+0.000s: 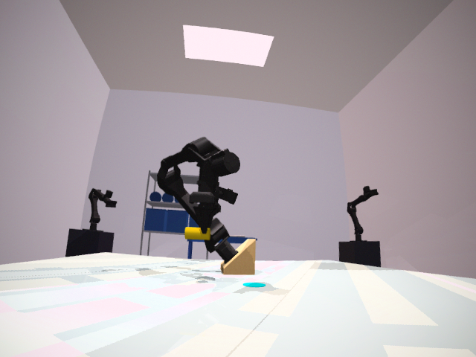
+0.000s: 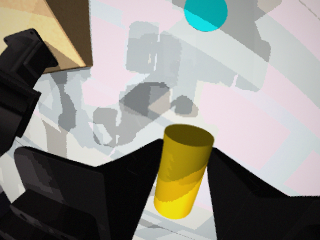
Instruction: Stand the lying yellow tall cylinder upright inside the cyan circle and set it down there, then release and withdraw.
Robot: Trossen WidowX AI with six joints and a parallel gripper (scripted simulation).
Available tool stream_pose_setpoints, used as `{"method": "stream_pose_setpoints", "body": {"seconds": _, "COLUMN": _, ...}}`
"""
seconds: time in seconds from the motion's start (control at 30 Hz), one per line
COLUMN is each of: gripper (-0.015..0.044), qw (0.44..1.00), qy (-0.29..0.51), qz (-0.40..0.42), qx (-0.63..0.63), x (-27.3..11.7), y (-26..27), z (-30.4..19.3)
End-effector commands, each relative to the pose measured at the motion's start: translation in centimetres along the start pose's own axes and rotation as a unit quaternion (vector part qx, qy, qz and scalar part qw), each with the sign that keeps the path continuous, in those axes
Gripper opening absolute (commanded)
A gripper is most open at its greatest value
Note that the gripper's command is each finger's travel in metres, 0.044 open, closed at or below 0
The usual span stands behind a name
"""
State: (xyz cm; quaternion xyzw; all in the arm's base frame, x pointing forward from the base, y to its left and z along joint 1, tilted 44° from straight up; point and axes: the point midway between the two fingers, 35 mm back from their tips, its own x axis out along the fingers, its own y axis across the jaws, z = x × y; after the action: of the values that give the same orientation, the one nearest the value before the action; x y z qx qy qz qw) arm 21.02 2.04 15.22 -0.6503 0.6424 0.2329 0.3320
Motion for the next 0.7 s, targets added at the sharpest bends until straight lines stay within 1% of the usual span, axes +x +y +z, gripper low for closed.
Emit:
{"method": "stream_pose_setpoints", "body": {"seconds": 0.0, "gripper": 0.0105, "qw": 1.0, "qy": -0.004, "qz": -0.001, "qx": 0.011, "x": -0.3, "y": -0.5, "z": 1.1}}
{"method": "stream_pose_setpoints", "body": {"seconds": 0.67, "gripper": 0.0105, "qw": 0.998, "qy": -0.006, "qz": 0.002, "qx": 0.058, "x": -1.2, "y": -1.5, "z": 6.9}}
